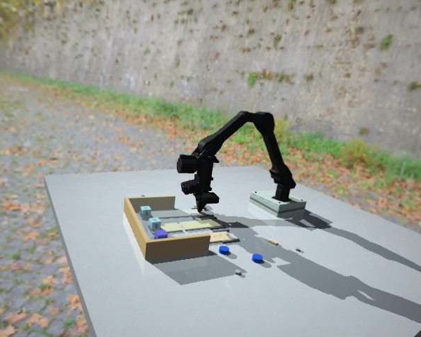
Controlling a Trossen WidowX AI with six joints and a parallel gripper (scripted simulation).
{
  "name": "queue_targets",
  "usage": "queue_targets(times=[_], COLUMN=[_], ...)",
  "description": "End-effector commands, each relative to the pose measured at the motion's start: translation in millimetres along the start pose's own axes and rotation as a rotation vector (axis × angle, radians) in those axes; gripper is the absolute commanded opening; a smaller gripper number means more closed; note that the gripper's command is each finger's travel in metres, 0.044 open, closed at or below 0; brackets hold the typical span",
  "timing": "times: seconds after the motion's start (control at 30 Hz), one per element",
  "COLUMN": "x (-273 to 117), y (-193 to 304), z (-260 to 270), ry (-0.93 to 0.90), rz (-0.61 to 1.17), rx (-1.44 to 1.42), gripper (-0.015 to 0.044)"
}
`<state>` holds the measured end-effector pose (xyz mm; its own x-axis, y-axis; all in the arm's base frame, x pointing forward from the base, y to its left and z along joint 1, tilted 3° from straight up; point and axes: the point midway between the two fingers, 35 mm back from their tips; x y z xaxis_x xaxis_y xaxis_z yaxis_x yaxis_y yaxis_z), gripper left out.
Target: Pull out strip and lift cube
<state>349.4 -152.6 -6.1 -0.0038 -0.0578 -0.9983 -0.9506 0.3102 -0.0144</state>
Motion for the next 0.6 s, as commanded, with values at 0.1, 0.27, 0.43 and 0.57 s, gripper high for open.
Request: queue_targets(times=[0.1, 0.27, 0.43, 0.57], x=[2.5, 3.0, 3.5, 3.9], y=[-0.6, -0.7, -0.7, -0.9], z=[-0.1, -0.1, -0.2, -0.2], ry=[-0.001, -0.001, -0.001, -0.001], rz=[-0.001, -0.001, -0.001, -0.001], rx=[-0.002, -0.002, -0.002, -0.002], gripper=[0.0, 0.0, 0.0, 0.0])
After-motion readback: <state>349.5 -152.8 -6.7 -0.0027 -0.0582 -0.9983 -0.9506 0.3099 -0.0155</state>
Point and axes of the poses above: the point midway between the two fingers, 35 mm back from their tips, its own x axis out along the fingers, its own z axis across the jaws, y = z × x, and after that the axes turned 3 degrees about -x, right-handed
